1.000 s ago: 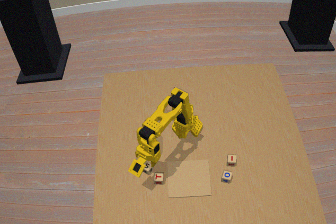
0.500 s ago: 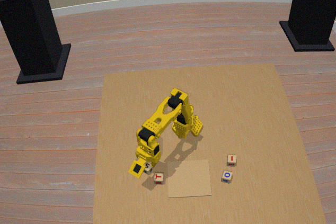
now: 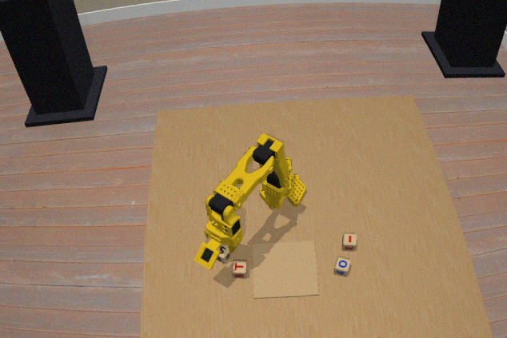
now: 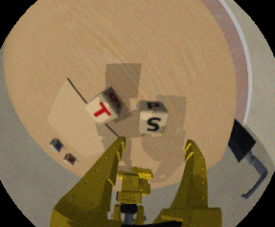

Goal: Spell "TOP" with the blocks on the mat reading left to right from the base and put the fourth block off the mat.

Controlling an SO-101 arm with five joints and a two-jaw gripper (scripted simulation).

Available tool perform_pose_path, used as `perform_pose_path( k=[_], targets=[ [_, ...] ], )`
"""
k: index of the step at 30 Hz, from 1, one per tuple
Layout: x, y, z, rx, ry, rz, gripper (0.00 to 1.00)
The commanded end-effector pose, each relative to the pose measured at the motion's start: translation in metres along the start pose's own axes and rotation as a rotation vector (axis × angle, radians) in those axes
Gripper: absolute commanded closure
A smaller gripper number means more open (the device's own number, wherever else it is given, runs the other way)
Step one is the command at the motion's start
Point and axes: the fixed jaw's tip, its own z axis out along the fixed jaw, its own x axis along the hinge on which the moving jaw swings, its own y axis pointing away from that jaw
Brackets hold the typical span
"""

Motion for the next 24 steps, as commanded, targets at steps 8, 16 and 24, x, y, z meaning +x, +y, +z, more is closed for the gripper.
perform_pose_path(
  k=[8,16,24],
  targets=[
    [-0.0103,-0.0014,-0.0153,0.002,-0.093,0.011,0.65],
    [-0.0107,-0.0014,-0.0136,0.002,-0.093,0.011,0.65],
    [-0.0119,-0.0014,-0.0068,0.002,-0.093,0.011,0.65]
  ],
)
